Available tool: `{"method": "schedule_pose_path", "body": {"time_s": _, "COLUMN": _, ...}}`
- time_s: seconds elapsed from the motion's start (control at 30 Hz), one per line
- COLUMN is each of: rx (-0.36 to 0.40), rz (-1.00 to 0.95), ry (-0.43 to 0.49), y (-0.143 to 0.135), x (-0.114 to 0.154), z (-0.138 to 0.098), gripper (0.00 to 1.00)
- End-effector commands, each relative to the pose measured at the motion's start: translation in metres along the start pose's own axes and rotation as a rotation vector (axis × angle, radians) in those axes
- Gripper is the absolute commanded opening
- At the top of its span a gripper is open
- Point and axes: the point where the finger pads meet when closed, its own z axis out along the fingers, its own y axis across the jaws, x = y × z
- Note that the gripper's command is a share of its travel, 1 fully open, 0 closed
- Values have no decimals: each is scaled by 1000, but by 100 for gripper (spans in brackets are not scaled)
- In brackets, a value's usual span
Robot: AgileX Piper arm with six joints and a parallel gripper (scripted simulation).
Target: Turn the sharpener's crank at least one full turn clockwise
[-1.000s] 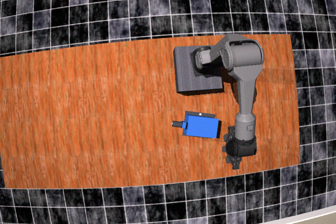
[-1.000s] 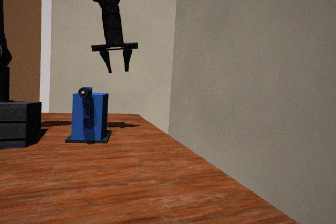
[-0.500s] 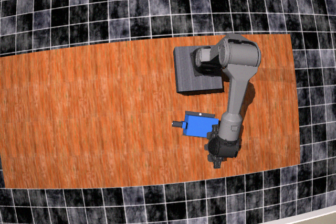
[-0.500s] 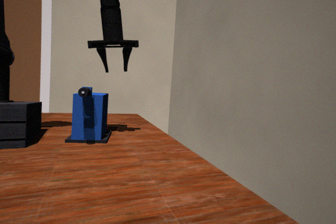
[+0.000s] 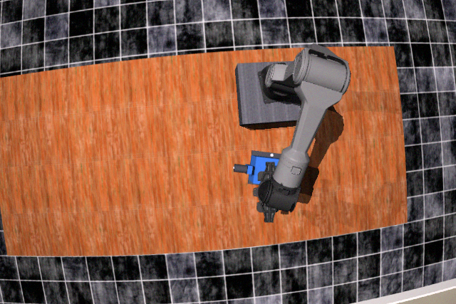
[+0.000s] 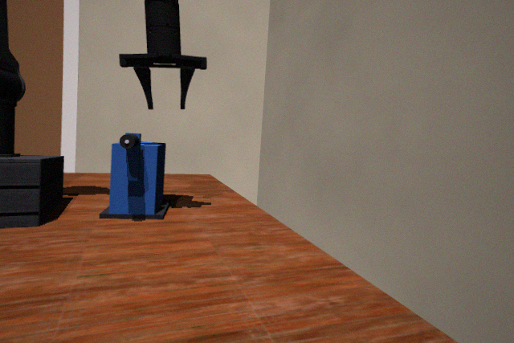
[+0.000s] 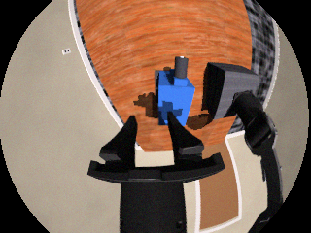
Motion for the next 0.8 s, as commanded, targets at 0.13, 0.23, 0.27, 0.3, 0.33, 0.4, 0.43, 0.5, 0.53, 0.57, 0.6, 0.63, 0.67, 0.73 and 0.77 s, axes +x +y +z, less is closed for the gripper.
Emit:
{"method": "schedule_pose_path", "body": {"time_s": 0.13, "rx": 24, "rz": 31, "ry": -9, "y": -12, "x": -24, "z": -1, "gripper": 69}}
{"method": "schedule_pose_path", "body": {"time_s": 0.23, "rx": 57, "rz": 66, "ry": -16, "y": -20, "x": -37, "z": -1, "gripper": 69}}
{"method": "schedule_pose_path", "body": {"time_s": 0.27, "rx": 55, "rz": 63, "ry": -16, "y": -24, "x": -41, "z": -2, "gripper": 69}}
{"method": "schedule_pose_path", "body": {"time_s": 0.3, "rx": 53, "rz": 64, "ry": -16, "y": -26, "x": -45, "z": -2, "gripper": 69}}
{"method": "schedule_pose_path", "body": {"time_s": 0.33, "rx": 53, "rz": 64, "ry": -16, "y": -29, "x": -49, "z": -2, "gripper": 69}}
{"method": "schedule_pose_path", "body": {"time_s": 0.4, "rx": 53, "rz": 64, "ry": -16, "y": -29, "x": -49, "z": -2, "gripper": 69}}
{"method": "schedule_pose_path", "body": {"time_s": 0.43, "rx": 79, "rz": 91, "ry": -17, "y": -31, "x": -54, "z": -2, "gripper": 69}}
{"method": "schedule_pose_path", "body": {"time_s": 0.5, "rx": 84, "rz": 96, "ry": -18, "y": -39, "x": -61, "z": -3, "gripper": 69}}
{"method": "schedule_pose_path", "body": {"time_s": 0.53, "rx": 82, "rz": 96, "ry": -18, "y": -42, "x": -65, "z": -3, "gripper": 69}}
{"method": "schedule_pose_path", "body": {"time_s": 0.57, "rx": 82, "rz": 96, "ry": -18, "y": -45, "x": -69, "z": -3, "gripper": 69}}
{"method": "schedule_pose_path", "body": {"time_s": 0.6, "rx": 83, "rz": 96, "ry": -18, "y": -48, "x": -72, "z": -3, "gripper": 69}}
{"method": "schedule_pose_path", "body": {"time_s": 0.63, "rx": 83, "rz": 96, "ry": -18, "y": -51, "x": -76, "z": -4, "gripper": 69}}
{"method": "schedule_pose_path", "body": {"time_s": 0.67, "rx": 87, "rz": 97, "ry": -16, "y": -52, "x": -77, "z": 0, "gripper": 69}}
{"method": "schedule_pose_path", "body": {"time_s": 0.73, "rx": 88, "rz": 97, "ry": -15, "y": -53, "x": -77, "z": 6, "gripper": 69}}
{"method": "schedule_pose_path", "body": {"time_s": 0.77, "rx": 88, "rz": 96, "ry": -15, "y": -53, "x": -78, "z": 8, "gripper": 69}}
